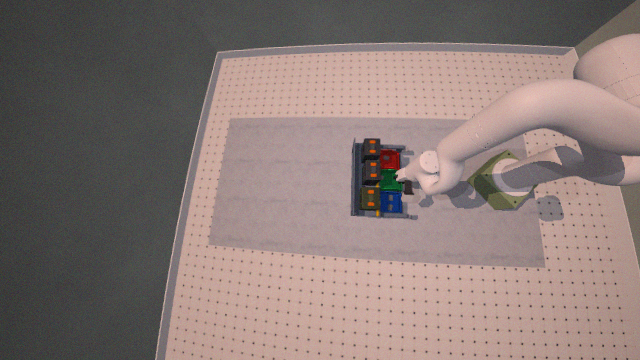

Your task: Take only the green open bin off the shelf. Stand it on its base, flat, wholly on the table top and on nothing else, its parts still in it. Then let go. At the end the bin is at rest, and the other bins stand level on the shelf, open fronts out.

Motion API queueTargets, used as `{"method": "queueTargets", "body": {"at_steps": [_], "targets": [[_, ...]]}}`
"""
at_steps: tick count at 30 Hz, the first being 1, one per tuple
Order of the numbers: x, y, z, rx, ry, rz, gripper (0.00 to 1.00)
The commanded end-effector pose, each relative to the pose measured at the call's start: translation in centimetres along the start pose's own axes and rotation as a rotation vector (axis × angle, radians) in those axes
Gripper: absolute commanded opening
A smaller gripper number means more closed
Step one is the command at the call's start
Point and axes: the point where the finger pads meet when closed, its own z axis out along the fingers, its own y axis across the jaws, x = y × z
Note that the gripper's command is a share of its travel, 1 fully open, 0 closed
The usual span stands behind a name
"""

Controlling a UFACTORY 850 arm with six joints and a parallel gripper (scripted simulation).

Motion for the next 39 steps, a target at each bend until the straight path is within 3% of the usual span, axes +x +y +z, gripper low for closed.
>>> {"method": "queueTargets", "body": {"at_steps": [1, 3, 15, 20, 32, 37, 39], "targets": [[0.0, -1.6, -0.1, -0.001, 0.000, 0.000, 0.00], [0.0, -2.8, -0.1, -0.001, 0.000, 0.000, 0.00], [0.0, -2.8, -0.1, -0.001, 0.000, 0.000, 0.00], [0.0, -5.8, -0.1, -0.001, 0.000, 0.000, 0.00], [0.0, -5.8, -0.1, -0.001, 0.000, 0.000, 0.00], [0.0, -8.8, -0.1, 0.000, 0.000, 0.000, 0.00], [0.0, -8.8, -0.1, 0.000, 0.000, 0.000, 0.00]]}}
